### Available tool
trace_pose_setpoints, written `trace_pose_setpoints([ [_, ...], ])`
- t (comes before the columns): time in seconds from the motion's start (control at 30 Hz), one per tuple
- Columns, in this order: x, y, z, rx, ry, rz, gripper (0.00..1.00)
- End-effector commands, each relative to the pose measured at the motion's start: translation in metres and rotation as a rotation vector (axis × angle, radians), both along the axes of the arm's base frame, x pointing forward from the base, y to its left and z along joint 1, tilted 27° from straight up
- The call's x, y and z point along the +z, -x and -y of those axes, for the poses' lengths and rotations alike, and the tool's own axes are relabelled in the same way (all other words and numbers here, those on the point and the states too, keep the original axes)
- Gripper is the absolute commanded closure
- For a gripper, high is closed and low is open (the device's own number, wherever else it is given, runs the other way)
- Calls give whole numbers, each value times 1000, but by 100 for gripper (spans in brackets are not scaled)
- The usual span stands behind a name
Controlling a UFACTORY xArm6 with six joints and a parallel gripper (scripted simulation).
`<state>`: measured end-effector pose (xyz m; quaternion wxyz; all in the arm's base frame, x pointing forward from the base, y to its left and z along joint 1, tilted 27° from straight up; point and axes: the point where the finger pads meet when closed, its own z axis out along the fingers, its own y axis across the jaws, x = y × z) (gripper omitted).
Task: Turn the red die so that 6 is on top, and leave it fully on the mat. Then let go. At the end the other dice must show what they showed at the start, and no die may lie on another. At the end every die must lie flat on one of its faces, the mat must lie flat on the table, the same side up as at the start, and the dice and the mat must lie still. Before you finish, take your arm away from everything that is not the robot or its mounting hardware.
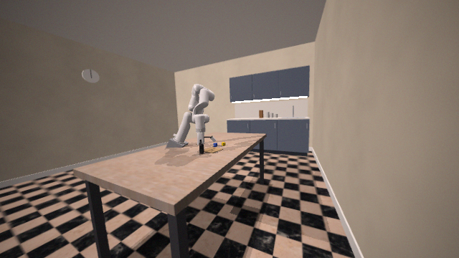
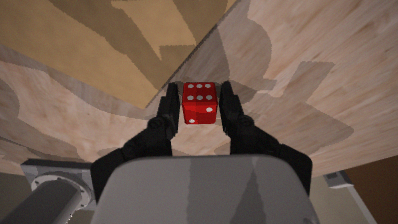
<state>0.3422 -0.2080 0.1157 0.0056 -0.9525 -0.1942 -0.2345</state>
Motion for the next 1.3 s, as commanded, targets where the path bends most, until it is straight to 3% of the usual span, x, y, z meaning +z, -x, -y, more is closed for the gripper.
trace_pose_setpoints([
  [0.0, 1, -1, 1, -1, 2, 2, 53],
  [0.07, 1, -1, 1, -1, 2, 2, 53],
  [0.1, 1, -1, 1, -1, 2, 2, 73],
  [1.27, 2, 0, 1, -1, 2, 2, 73],
])
